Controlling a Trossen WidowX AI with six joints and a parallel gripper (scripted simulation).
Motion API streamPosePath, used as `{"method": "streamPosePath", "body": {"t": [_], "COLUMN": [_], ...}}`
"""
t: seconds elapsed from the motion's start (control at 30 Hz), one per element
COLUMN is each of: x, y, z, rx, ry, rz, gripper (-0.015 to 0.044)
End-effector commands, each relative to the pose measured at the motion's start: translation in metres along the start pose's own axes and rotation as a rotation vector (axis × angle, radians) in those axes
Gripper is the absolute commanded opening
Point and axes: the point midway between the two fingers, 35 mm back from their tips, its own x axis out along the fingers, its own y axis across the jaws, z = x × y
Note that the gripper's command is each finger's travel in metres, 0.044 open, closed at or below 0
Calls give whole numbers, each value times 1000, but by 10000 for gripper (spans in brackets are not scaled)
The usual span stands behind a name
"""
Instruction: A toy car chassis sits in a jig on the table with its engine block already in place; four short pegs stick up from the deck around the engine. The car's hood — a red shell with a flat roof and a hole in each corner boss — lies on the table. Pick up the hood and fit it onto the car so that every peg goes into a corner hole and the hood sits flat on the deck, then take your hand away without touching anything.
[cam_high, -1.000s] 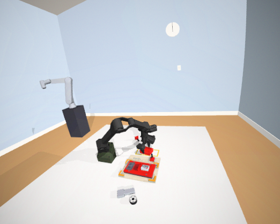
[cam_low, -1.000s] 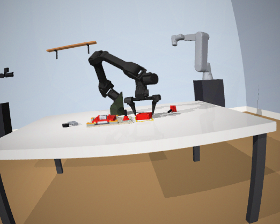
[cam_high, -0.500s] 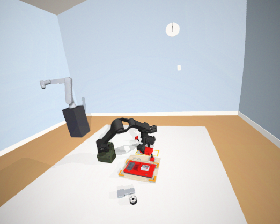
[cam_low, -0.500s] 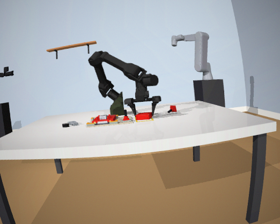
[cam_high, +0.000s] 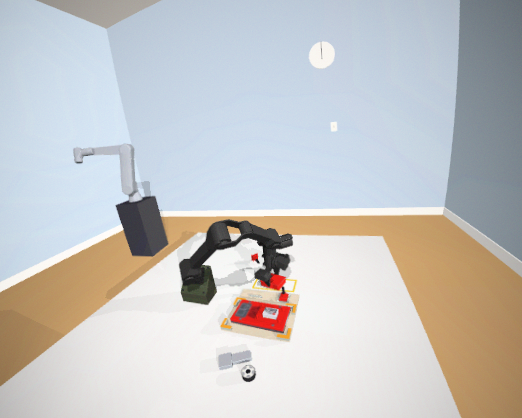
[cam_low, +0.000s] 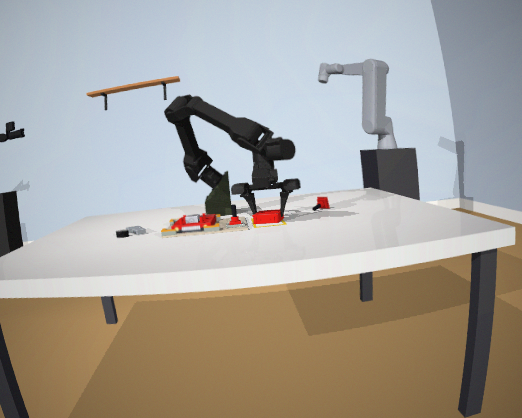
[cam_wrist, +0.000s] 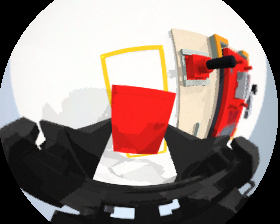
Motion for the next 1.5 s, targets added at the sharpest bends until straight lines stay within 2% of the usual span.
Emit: {"method": "streamPosePath", "body": {"t": [0.0, 0.2, 1.1, 1.47], "x": [-2, -10, -80, -98], "y": [0, 0, 1, 1], "z": [0, 0, -1, -1], "rx": [0, 0, 0, -1], "ry": [0, 0, 1, 2], "rz": [0, 0, 3, 3], "gripper": [144, 0, 0, 0]}}
